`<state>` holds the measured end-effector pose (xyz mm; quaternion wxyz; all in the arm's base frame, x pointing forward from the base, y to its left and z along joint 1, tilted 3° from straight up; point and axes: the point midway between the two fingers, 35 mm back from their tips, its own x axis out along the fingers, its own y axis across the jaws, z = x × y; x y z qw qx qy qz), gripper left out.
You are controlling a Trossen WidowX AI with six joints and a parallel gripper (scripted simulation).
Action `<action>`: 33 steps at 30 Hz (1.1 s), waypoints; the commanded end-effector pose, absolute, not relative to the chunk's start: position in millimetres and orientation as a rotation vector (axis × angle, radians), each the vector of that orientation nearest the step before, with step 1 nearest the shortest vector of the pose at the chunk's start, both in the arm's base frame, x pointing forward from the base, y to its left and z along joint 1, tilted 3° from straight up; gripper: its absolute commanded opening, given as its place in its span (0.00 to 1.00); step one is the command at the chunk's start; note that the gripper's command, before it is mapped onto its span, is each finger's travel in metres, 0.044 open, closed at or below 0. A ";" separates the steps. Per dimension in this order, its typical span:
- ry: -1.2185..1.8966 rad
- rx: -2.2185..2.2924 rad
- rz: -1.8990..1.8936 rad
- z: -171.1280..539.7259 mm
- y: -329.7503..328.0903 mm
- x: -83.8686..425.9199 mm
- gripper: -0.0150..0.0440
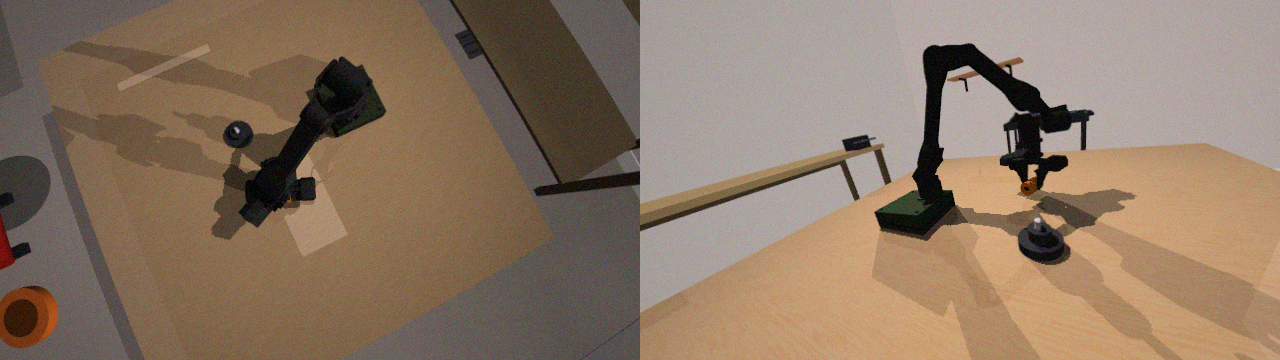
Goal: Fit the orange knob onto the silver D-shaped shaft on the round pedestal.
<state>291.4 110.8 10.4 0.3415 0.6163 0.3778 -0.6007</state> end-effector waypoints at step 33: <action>0.943 1.652 -1.595 1.1 112.0 292.5 0.69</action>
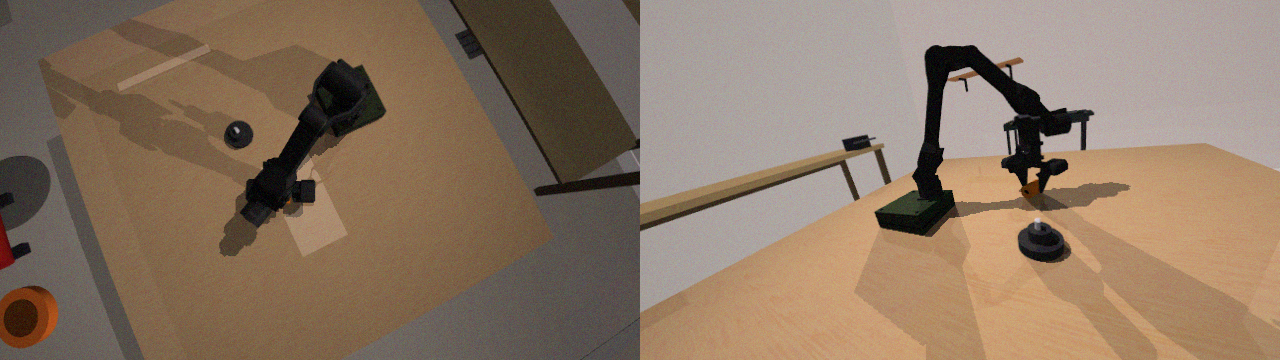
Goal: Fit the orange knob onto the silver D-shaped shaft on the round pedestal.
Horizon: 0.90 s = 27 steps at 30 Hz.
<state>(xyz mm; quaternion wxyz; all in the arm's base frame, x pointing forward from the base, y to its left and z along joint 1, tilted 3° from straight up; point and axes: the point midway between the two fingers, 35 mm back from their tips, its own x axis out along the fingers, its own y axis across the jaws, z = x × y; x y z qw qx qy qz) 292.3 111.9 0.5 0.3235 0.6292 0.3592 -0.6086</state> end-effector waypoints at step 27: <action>0.942 1.651 -1.596 60.7 108.3 292.7 1.00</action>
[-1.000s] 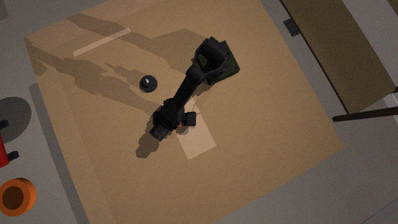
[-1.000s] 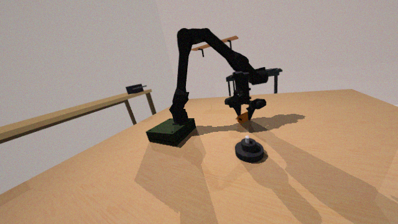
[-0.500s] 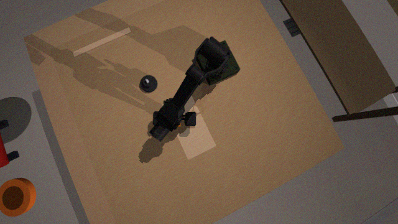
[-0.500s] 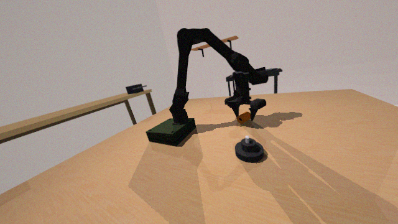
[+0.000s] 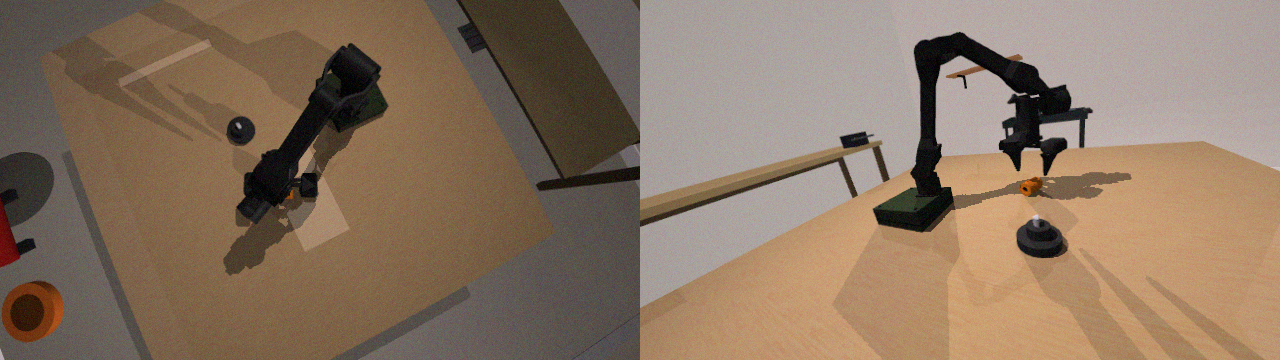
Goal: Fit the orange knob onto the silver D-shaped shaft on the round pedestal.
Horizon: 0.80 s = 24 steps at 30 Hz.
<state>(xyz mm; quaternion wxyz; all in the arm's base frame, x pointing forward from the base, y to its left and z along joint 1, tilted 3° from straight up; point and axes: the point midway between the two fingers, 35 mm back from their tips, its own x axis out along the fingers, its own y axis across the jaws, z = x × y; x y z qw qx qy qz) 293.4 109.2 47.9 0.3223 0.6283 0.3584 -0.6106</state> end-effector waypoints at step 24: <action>1.499 0.681 -0.591 64.4 113.3 296.0 1.00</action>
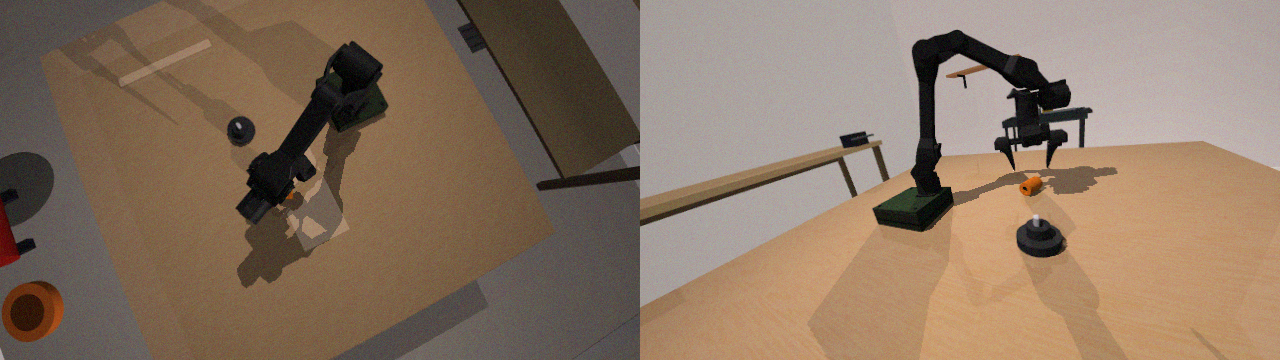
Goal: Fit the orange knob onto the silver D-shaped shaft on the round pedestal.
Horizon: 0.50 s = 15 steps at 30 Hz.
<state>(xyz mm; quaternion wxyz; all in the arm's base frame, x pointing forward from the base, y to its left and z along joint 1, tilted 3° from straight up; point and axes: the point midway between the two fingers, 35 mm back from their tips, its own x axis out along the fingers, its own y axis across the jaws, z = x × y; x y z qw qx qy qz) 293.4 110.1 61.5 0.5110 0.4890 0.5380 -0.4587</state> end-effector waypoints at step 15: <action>1.563 -0.052 0.149 67.1 117.0 298.6 1.00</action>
